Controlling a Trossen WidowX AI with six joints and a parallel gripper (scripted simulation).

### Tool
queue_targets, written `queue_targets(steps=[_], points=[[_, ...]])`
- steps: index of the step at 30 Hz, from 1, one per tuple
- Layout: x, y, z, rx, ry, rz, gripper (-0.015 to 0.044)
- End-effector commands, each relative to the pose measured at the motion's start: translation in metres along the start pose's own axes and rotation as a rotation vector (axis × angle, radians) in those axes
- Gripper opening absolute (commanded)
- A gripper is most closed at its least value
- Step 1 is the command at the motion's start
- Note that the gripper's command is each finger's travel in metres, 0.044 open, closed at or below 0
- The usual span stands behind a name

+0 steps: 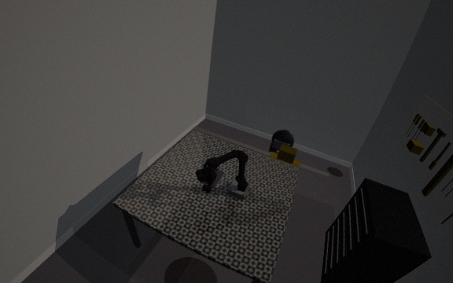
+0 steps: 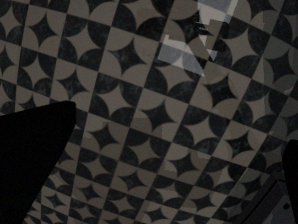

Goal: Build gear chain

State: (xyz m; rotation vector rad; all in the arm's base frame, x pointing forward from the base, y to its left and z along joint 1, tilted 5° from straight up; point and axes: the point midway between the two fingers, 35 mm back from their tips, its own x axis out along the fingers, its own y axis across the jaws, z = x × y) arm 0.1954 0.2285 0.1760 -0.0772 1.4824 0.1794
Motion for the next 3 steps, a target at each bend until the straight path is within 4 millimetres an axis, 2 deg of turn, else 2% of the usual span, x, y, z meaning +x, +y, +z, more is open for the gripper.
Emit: queue_targets(steps=[1,3], points=[[-0.0013,-0.0002,0.0004,0.004,-0.004,-0.001,0.044],[-0.0013,-0.0002,0.0004,0.004,-0.004,-0.001,0.044]])
